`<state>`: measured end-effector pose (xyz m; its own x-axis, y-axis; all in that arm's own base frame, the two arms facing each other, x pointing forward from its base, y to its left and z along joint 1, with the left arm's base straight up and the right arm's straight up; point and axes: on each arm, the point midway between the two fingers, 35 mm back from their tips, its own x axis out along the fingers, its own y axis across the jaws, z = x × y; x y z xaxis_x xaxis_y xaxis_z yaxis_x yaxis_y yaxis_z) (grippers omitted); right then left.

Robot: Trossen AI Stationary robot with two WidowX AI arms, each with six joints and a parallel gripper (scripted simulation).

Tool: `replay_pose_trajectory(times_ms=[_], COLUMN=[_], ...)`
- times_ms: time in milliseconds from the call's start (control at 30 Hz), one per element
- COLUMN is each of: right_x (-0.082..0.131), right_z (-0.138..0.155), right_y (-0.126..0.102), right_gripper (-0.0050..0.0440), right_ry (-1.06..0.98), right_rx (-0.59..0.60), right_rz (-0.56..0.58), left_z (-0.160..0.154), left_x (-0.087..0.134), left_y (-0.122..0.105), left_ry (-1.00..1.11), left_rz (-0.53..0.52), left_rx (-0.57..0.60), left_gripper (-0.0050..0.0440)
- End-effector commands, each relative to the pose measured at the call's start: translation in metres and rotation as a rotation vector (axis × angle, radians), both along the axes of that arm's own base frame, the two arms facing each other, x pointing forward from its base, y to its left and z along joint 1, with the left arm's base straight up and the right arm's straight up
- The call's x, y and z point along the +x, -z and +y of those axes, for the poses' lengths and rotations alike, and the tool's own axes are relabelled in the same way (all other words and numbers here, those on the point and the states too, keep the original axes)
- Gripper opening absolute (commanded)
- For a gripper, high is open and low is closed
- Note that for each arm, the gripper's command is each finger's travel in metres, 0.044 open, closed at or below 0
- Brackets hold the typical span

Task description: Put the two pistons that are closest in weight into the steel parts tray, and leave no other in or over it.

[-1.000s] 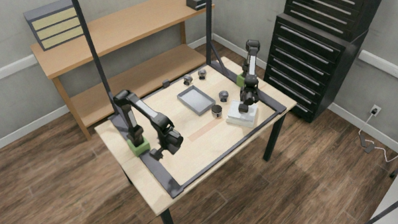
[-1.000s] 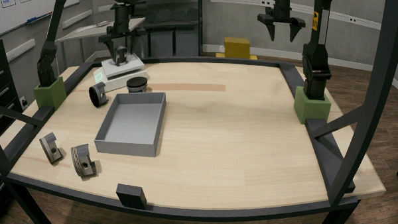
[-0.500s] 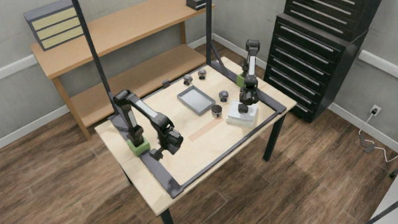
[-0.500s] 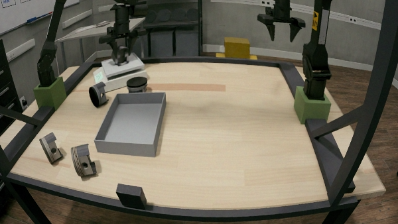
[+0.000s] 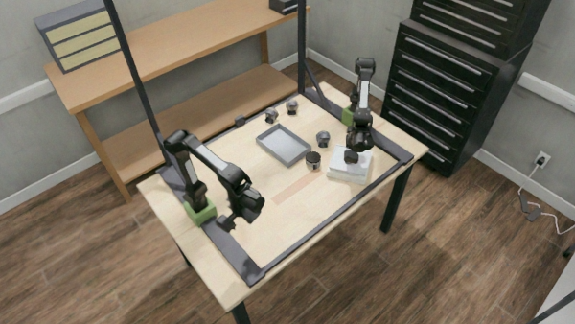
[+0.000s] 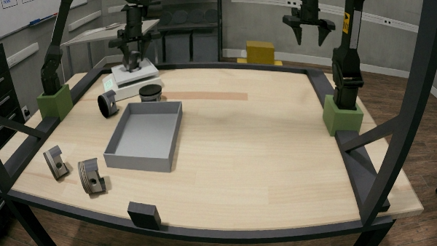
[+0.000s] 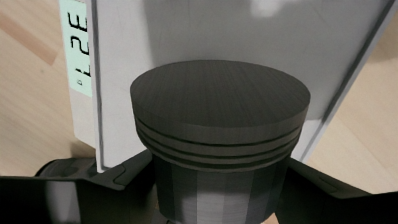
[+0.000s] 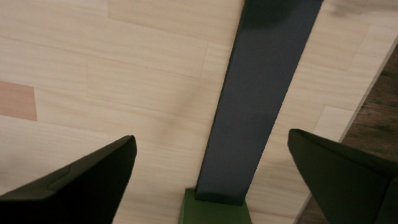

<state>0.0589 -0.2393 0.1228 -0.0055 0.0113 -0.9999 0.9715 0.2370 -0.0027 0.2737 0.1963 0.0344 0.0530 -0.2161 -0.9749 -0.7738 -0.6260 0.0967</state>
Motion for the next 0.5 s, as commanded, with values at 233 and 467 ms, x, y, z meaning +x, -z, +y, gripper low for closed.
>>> replay_pose_trajectory(times_ms=[233,467], right_x=[0.002,0.002], right_z=[-0.005,-0.005], right_y=[-0.008,-0.008], right_gripper=[0.04,0.04], right_ry=[-0.006,-0.006], right_rx=[-0.031,-0.031], right_rz=[-0.011,-0.011], left_z=[0.003,0.002], left_x=[0.006,0.005], left_y=[-0.023,-0.035], left_ry=[-0.003,-0.002], left_rz=[-0.036,-0.036], left_rx=[0.029,0.03], left_gripper=[0.0158,0.0158])
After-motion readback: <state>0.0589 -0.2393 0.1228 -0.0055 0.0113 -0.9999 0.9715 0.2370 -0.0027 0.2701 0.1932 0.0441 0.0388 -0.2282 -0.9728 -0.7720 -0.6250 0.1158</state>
